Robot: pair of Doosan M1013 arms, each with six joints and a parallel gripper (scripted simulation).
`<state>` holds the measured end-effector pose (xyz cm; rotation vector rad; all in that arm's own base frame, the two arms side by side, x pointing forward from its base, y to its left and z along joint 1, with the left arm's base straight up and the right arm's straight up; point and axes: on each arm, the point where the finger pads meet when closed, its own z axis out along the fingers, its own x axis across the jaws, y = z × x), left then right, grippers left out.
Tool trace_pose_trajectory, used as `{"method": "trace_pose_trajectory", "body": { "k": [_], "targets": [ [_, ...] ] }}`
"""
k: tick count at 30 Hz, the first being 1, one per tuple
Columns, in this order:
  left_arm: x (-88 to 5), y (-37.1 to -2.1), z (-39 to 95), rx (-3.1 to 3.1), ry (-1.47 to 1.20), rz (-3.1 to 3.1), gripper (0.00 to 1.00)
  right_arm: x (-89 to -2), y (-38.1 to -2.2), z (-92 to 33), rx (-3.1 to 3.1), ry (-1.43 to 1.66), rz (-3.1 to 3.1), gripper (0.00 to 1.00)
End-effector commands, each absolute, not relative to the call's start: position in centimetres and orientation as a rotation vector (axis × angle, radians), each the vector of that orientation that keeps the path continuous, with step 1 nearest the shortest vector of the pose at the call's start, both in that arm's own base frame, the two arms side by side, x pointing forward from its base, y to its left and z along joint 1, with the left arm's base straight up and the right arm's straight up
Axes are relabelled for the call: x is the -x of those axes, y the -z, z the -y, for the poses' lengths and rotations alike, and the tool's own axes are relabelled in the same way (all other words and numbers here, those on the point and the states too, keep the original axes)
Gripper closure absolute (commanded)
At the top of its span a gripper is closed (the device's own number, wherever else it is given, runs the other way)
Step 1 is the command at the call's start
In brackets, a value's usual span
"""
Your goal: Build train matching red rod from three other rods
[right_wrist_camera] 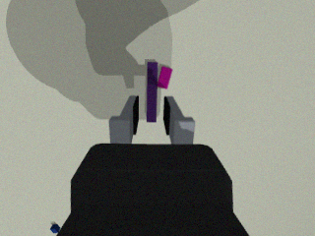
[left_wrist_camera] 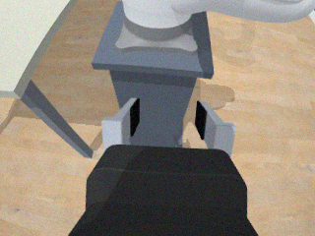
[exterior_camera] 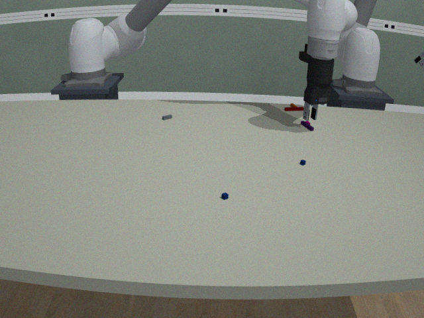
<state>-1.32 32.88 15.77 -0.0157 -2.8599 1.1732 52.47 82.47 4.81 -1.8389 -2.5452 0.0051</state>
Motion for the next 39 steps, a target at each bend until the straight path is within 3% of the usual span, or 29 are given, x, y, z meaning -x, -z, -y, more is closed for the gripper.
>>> {"method": "trace_pose_trajectory", "body": {
  "k": [1,39],
  "targets": [
    [1.32,-15.88,-32.46,0.012,-1.184,2.863,0.00,-52.54,-4.12,-82.54,1.844,0.001,2.547,0.46],
    [1.32,-15.88,-32.46,0.012,-1.184,2.863,0.00,-52.57,-3.27,-82.59,1.844,0.004,2.547,0.46]
  ]
}}
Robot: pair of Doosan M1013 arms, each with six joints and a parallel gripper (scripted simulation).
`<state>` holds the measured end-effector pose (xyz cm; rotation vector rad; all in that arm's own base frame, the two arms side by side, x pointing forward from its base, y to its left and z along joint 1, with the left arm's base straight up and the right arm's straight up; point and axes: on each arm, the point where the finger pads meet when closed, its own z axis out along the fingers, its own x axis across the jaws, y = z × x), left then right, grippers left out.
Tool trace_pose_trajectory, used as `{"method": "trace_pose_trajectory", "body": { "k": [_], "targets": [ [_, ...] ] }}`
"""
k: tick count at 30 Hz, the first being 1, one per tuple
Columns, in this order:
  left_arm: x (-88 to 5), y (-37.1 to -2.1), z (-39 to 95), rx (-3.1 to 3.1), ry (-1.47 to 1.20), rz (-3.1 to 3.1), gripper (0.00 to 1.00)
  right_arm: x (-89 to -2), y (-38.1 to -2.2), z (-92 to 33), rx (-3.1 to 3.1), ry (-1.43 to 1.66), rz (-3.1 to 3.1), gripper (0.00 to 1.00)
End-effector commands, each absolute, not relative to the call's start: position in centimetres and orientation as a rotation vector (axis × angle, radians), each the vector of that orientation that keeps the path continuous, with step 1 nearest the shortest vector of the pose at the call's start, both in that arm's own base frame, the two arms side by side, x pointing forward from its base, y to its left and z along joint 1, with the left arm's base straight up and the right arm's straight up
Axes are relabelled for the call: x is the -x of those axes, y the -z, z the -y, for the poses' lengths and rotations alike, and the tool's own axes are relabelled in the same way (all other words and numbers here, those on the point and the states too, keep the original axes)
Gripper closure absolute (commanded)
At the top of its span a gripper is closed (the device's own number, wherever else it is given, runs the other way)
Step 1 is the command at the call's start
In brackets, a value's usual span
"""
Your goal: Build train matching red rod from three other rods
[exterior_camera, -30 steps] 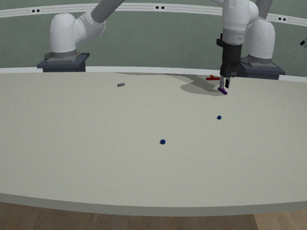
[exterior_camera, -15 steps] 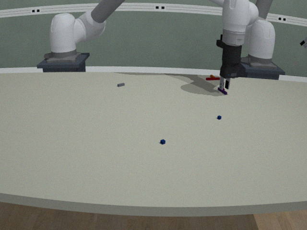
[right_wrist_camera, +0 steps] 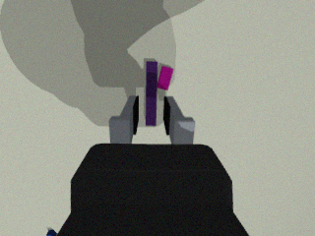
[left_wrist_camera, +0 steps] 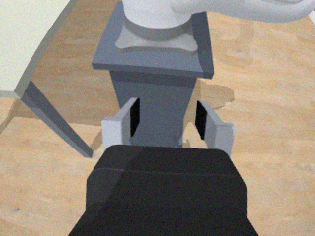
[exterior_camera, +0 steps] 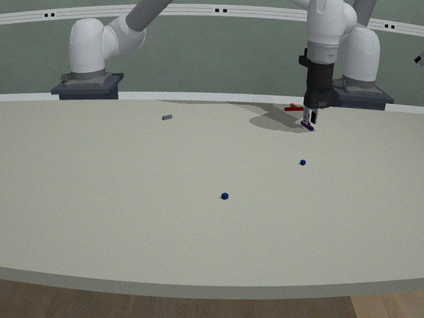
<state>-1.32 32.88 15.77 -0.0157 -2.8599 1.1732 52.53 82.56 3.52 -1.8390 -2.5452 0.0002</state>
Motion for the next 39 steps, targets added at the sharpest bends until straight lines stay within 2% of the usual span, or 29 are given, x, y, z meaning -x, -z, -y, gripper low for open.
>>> {"method": "trace_pose_trajectory", "body": {
  "k": [1,15,39],
  "targets": [
    [1.3,-15.9,-32.5,0.012,-1.184,2.863,0.00,-52.6,-3.3,-82.6,1.844,0.004,2.547,0.46],
    [1.3,-15.9,-32.5,0.012,-1.184,2.863,0.00,-52.6,-1.9,-82.6,1.844,0.003,2.547,0.46],
    [1.3,-15.9,-32.5,0.012,-1.184,2.863,0.00,-52.6,-1.9,-82.6,1.844,0.004,2.547,0.46]
  ]
}}
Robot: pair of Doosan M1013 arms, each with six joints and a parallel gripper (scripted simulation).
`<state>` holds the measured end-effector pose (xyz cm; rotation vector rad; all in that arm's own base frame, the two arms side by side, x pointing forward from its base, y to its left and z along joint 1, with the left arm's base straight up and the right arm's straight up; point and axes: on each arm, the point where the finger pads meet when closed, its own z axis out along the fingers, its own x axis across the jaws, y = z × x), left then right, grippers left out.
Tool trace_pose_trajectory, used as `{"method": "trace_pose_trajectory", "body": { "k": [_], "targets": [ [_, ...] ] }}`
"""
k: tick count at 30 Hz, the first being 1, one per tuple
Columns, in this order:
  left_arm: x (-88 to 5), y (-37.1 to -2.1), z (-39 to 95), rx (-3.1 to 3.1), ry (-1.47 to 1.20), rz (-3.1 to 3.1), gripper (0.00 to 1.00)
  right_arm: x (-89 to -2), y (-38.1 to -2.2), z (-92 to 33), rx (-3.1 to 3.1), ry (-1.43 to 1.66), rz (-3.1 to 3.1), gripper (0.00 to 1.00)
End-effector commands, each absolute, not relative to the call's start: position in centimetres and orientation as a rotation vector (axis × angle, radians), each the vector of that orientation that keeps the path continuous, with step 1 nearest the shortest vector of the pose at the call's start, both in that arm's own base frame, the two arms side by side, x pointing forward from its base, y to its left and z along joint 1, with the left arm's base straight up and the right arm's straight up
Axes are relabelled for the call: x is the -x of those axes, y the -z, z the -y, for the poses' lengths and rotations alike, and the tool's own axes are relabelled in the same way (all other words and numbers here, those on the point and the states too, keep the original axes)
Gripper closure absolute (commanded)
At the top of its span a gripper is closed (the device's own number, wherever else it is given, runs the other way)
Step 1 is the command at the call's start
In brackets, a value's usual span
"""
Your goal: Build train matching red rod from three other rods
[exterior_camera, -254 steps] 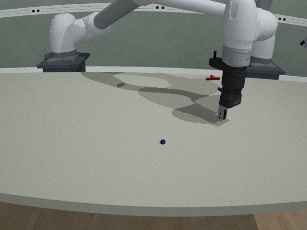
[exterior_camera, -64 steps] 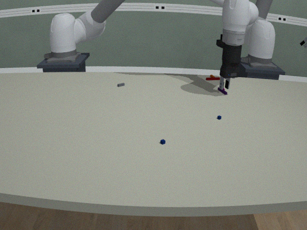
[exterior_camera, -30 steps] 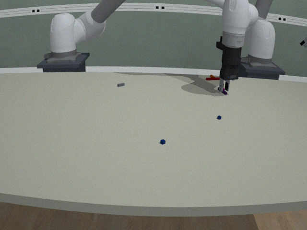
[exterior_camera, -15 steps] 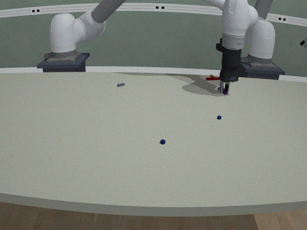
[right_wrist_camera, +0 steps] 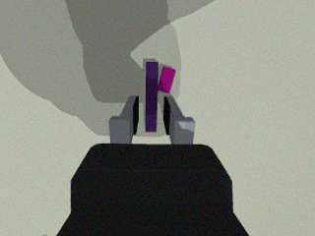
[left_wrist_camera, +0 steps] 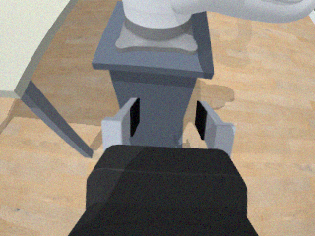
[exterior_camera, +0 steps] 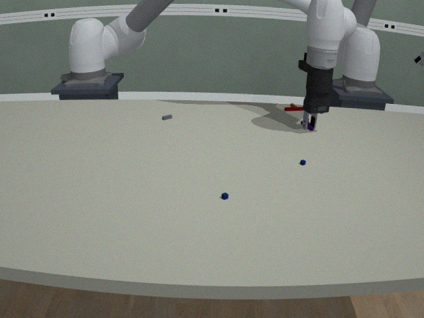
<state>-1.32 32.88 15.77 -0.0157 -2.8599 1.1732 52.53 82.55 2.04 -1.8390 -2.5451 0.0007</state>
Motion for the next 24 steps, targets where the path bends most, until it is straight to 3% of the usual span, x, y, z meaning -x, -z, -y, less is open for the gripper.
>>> {"method": "trace_pose_trajectory", "body": {
  "k": [1,20,21,24],
  "targets": [
    [1.32,-15.88,-32.46,0.012,-1.184,2.863,0.00,-52.58,-1.91,-82.60,1.844,0.004,2.547,0.46],
    [1.32,-15.88,-32.46,0.012,-1.184,2.863,0.00,-52.58,-1.91,-82.60,1.844,0.004,2.547,0.46],
    [1.32,-15.88,-32.46,0.012,-1.184,2.863,0.00,-52.58,-1.91,-82.60,1.844,0.004,2.547,0.76],
    [1.32,-15.88,-32.46,0.012,-1.184,2.863,0.00,-52.58,-1.91,-82.60,1.844,0.004,2.547,0.76]
  ]
}}
